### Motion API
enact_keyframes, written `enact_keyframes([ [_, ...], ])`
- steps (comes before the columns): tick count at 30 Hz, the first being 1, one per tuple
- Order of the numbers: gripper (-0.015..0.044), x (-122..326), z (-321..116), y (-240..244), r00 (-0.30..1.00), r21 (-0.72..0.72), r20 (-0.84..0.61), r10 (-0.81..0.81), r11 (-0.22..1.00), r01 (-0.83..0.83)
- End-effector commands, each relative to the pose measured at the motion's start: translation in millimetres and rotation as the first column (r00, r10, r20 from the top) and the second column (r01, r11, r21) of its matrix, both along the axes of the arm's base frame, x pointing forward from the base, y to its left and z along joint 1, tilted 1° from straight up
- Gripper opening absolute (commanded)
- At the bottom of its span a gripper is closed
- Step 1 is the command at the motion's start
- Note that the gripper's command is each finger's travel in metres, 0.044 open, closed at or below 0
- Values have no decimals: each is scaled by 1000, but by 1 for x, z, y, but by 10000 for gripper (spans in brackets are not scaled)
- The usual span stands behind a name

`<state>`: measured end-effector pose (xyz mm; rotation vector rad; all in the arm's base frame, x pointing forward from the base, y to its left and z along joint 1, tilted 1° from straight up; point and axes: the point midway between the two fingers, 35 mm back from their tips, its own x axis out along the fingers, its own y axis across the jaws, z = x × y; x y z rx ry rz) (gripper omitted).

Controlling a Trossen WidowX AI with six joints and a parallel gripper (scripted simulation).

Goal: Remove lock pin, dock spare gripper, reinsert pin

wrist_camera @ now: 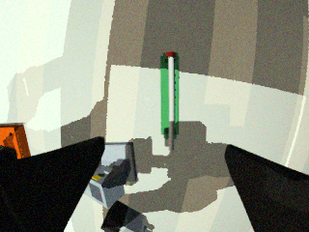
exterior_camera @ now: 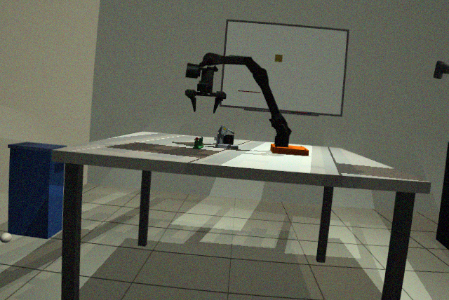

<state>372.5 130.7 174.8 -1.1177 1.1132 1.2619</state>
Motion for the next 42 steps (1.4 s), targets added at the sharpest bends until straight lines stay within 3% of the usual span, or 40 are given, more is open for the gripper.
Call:
enact_keyframes([
  [1, 440, 5, -3, -25, 984, -7, 60, -165, 986, 166],
  [8, 440, 11, -5, -85, 779, 104, 238, -580, 813, 573],
  [16, 440, -5, -9, -152, 315, 363, 313, -896, 420, 832],
  [22, 440, -32, -16, -198, -91, 586, 238, -967, 69, 807],
  [29, 440, -76, -27, -240, -479, 786, 15, -878, -285, 548],
  [42, 440, -79, -38, -243, -508, 799, -12, -862, -314, 513],
])
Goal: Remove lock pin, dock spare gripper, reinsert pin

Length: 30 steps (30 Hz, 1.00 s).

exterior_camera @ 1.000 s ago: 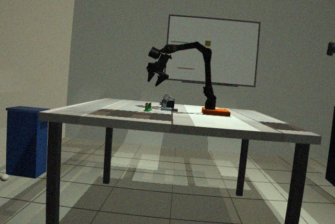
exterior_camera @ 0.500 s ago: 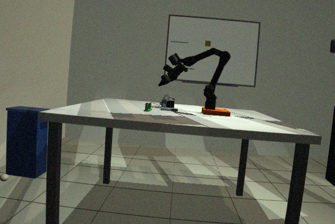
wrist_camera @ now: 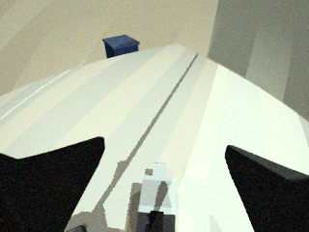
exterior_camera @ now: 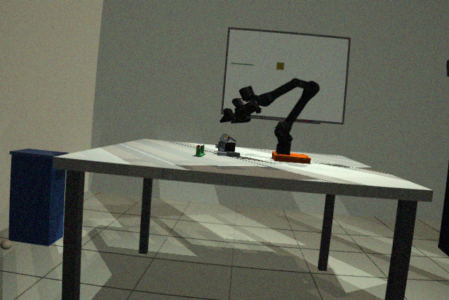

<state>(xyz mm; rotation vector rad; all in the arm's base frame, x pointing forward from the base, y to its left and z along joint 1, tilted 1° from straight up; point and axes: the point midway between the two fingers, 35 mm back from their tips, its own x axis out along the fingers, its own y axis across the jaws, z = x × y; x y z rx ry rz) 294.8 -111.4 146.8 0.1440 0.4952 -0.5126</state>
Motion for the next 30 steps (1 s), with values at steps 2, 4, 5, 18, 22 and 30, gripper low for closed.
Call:
enact_keyframes([
  [2, 440, 0, -20, -1, 1000, 5, -8, -10, 1000, 10],
  [4, 440, 1, -33, -1, 1000, 5, -9, -10, 1000, 10],
  [5, 440, 1, -39, -1, 1000, 6, -10, -10, 1000, 10],
  [18, 440, -2, -77, 3, 1000, 7, -13, -10, 1000, 11],
  [22, 440, -1, -84, 3, 1000, 7, -13, -10, 1000, 11],
  [30, 440, 0, -97, 3, 1000, 7, -13, -10, 1000, 11],
])
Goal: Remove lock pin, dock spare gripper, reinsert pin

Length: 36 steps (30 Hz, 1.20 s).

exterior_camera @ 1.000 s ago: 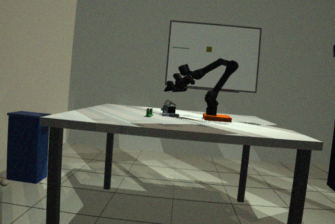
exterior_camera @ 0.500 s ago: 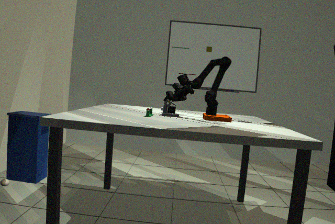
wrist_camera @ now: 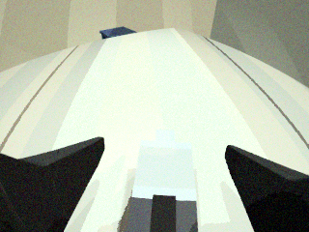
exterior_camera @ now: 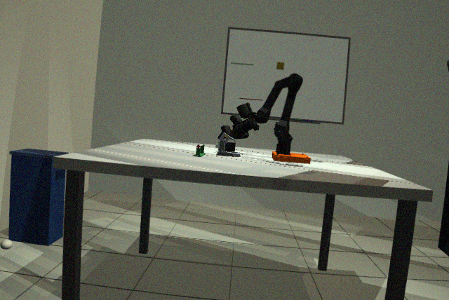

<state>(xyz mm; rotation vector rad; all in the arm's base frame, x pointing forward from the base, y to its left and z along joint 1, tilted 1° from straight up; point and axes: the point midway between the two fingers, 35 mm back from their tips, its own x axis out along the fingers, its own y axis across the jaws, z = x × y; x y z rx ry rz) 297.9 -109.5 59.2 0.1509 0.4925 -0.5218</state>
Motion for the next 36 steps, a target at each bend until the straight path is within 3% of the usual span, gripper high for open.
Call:
enact_keyframes([
  [1, 440, -3, -11, 1, 1000, 3, -16, 0, 1000, 0],
  [28, 440, -8, -46, 4, 1000, 4, -17, 0, 1000, 0],
  [36, 230, -8, -46, 4, 1000, 4, -17, 0, 1000, 0],
])
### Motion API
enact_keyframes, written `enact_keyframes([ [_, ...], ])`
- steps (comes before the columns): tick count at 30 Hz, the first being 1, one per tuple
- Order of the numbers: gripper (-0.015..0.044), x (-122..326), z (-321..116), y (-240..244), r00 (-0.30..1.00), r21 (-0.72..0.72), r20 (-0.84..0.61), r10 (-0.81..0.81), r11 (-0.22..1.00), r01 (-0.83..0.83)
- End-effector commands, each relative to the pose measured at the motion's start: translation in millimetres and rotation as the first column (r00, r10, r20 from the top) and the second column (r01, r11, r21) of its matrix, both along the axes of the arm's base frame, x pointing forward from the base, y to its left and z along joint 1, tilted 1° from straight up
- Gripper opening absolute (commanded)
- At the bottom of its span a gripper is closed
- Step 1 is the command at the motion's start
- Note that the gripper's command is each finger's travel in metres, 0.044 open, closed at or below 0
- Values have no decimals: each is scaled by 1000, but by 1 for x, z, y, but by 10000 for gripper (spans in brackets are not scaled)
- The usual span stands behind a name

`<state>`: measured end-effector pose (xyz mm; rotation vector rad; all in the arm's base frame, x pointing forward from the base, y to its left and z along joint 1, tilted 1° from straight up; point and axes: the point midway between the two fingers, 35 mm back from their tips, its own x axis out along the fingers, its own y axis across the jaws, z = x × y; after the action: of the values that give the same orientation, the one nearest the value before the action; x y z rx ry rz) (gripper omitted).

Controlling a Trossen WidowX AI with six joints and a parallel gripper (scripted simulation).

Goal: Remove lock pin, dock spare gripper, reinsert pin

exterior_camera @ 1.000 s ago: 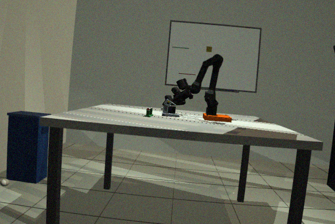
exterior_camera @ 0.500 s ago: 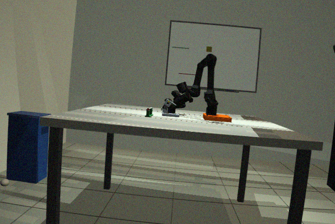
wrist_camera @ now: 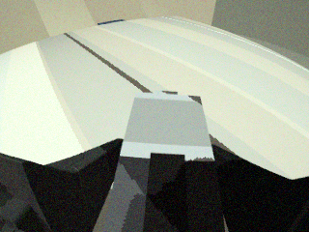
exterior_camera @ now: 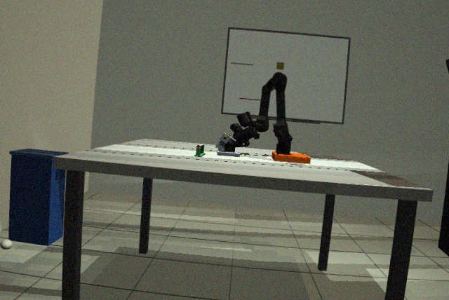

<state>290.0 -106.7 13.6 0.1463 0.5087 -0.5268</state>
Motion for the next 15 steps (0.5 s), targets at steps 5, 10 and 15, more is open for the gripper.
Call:
enact_keyframes([
  [5, 177, 0, -1, 1, 1000, 5, 0, 3, 1000, -3],
  [10, 105, 0, -1, 0, 1000, 5, 0, 3, 1000, -3],
  [15, 0, 3, 5, -1, 1000, 5, 0, 3, 1000, -3],
])
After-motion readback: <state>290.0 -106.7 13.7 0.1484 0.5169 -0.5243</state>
